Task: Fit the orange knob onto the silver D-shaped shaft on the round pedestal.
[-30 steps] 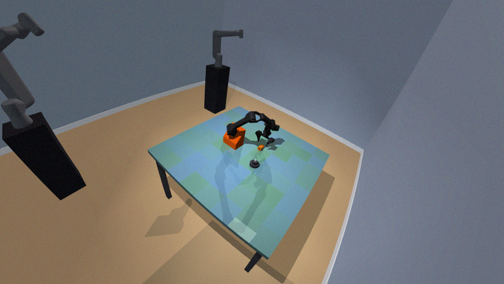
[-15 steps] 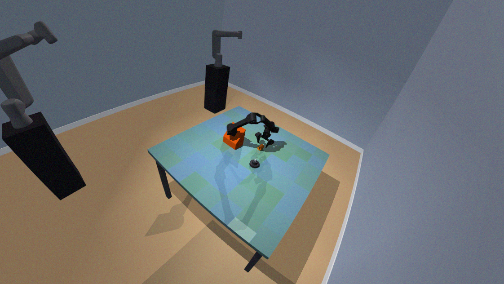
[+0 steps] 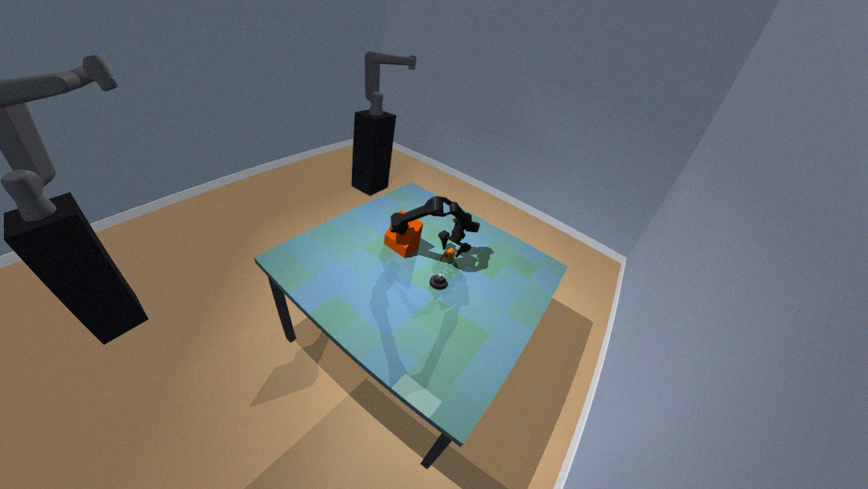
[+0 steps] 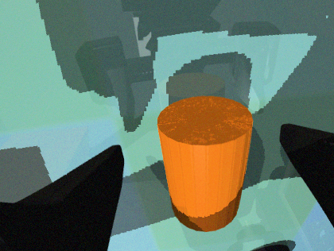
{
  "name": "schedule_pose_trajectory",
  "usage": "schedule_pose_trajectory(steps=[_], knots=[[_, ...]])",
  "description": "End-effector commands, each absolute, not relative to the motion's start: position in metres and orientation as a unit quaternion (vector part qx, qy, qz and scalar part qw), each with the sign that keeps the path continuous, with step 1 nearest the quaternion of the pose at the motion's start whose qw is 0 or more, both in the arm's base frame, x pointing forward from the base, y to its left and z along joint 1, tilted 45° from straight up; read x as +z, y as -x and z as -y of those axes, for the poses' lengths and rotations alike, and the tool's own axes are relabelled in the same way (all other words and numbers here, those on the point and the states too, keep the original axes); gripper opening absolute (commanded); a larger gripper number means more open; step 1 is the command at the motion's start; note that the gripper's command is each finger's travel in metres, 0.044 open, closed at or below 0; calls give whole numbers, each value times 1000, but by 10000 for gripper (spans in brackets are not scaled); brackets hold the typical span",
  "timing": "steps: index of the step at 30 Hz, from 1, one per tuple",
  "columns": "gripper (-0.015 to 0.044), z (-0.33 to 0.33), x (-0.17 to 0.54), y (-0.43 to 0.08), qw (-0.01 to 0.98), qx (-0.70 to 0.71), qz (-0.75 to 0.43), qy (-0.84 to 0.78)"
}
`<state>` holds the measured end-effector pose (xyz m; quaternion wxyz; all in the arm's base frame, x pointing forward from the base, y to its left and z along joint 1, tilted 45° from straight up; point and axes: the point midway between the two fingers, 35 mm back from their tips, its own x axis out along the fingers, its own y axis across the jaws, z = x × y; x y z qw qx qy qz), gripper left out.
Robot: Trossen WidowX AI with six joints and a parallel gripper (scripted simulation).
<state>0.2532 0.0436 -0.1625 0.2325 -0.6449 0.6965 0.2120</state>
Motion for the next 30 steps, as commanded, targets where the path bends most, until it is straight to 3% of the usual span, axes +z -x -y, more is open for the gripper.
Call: schedule_pose_trajectory(steps=[1, 5, 16, 25, 30], knots=[[335, -40, -164, -252, 228, 212, -696, 646], [240, -40, -164, -252, 228, 212, -696, 646], [240, -40, -164, -252, 228, 212, -696, 646], [181, -40, -164, -252, 228, 212, -696, 646], [181, -41, -163, -252, 233, 215, -696, 645]])
